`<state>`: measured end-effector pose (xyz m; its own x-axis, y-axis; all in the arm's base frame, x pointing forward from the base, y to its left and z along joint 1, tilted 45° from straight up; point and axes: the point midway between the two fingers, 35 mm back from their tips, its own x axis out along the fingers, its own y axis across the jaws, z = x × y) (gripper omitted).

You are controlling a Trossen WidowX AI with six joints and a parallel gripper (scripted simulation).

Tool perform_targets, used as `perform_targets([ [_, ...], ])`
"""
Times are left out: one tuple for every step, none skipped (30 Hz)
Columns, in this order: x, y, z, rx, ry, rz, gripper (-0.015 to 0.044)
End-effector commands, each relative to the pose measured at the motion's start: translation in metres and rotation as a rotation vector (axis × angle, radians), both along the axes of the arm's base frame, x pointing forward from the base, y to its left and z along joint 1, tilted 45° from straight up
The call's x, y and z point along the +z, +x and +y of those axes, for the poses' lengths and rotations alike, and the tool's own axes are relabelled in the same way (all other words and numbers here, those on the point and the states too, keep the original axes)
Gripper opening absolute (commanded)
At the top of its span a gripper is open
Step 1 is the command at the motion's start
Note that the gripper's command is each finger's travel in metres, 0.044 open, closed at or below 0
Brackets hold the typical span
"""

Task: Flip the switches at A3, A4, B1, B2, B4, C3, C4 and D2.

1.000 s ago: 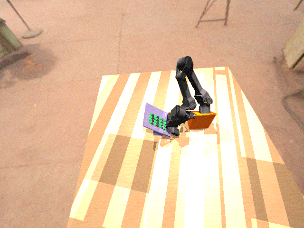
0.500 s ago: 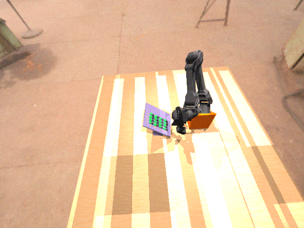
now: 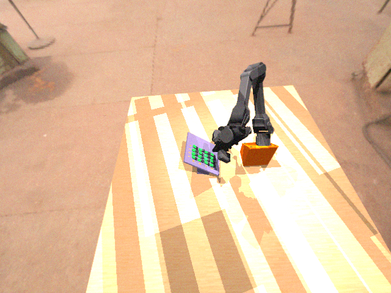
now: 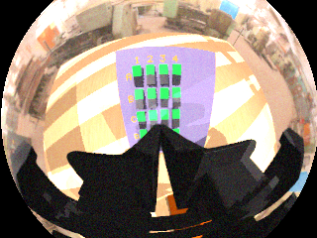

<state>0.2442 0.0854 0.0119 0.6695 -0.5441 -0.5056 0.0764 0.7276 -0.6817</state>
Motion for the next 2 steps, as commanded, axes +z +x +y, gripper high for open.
perform_targets([
  [0.0008, -0.0005, -0.0025, 0.001, -0.016, 0.01, 0.0],
  [0.0008, -0.0005, -0.0025, 0.001, -0.016, 0.01, 0.0],
])
